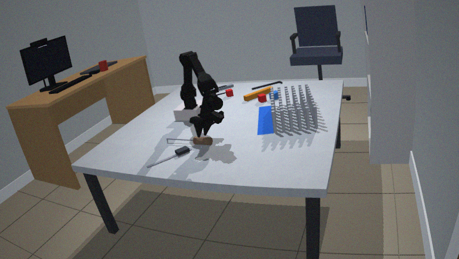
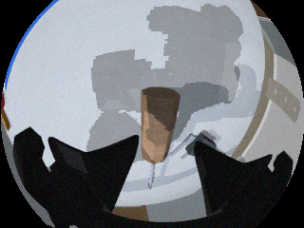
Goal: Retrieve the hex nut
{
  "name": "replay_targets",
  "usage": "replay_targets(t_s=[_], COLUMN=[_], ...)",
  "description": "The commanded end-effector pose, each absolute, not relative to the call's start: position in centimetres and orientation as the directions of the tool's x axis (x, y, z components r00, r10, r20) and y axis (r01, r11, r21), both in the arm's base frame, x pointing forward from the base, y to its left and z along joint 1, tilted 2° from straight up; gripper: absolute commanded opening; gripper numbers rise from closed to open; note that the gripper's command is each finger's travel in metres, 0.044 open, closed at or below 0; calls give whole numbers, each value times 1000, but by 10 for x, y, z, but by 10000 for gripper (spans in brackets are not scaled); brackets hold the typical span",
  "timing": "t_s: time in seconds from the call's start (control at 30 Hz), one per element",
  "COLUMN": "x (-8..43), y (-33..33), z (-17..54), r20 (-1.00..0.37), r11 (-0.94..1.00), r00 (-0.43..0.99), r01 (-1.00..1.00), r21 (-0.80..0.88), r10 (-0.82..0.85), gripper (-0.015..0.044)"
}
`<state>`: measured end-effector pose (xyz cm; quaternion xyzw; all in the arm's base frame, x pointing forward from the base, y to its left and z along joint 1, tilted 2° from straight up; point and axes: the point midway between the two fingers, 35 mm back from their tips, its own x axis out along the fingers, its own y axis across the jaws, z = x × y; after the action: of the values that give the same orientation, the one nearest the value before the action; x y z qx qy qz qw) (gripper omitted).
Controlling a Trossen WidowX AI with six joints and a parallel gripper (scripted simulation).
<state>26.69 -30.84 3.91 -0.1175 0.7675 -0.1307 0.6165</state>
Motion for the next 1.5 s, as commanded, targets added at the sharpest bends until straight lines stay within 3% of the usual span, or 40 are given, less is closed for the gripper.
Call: replay_targets(t_s=[0.0,0.47,1.07,1.27,1.47], x=[264,264,264,268,271], y=[-307,-307,-307,-310,-311], z=[29,9,9,36,72], r20=[-915,-916,-916,-916,-916], r11=[941,941,941,941,941], r00=[-223,-223,-223,-222,-221], r01=[-30,-30,-30,-29,-27], r21=[-337,-336,-336,-337,-338], r10=[-335,-334,-334,-335,-336], gripper=[280,280,160,3,0])
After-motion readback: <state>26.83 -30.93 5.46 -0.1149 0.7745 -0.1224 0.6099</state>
